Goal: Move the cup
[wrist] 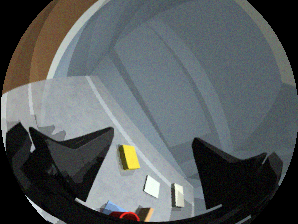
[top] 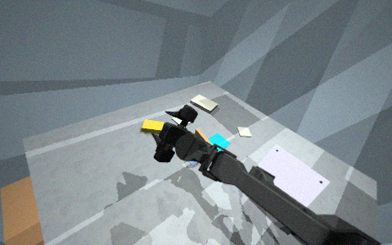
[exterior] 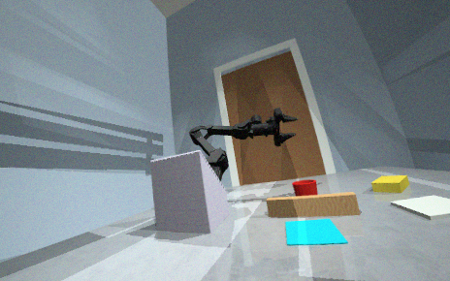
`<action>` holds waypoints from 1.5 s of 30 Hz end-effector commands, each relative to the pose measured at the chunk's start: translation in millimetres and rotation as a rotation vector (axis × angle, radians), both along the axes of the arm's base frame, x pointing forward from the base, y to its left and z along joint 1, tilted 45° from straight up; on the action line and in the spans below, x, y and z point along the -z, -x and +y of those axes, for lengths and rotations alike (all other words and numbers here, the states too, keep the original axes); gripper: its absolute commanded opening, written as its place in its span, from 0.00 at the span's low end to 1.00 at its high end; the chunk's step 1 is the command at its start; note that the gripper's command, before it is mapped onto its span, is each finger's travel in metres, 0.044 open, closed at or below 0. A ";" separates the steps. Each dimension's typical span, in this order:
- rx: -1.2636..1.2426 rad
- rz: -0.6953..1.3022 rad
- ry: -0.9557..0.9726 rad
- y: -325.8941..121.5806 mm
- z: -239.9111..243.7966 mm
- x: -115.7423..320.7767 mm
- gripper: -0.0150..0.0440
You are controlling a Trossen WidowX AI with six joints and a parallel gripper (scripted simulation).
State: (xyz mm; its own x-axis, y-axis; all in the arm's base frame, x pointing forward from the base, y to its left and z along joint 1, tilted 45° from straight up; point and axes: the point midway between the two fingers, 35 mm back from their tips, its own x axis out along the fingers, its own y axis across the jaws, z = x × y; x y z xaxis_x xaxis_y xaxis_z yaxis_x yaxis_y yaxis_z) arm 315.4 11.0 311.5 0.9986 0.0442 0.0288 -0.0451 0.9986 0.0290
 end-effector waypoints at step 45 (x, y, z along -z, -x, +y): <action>0.726 1.696 -1.846 33.6 5.2 260.2 0.50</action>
State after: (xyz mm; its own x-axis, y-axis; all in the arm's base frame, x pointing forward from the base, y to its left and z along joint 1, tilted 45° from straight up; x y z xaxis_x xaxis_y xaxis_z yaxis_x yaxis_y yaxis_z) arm 283.0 11.9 55.4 0.1163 0.6848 -0.7194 0.9913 -0.1245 0.0417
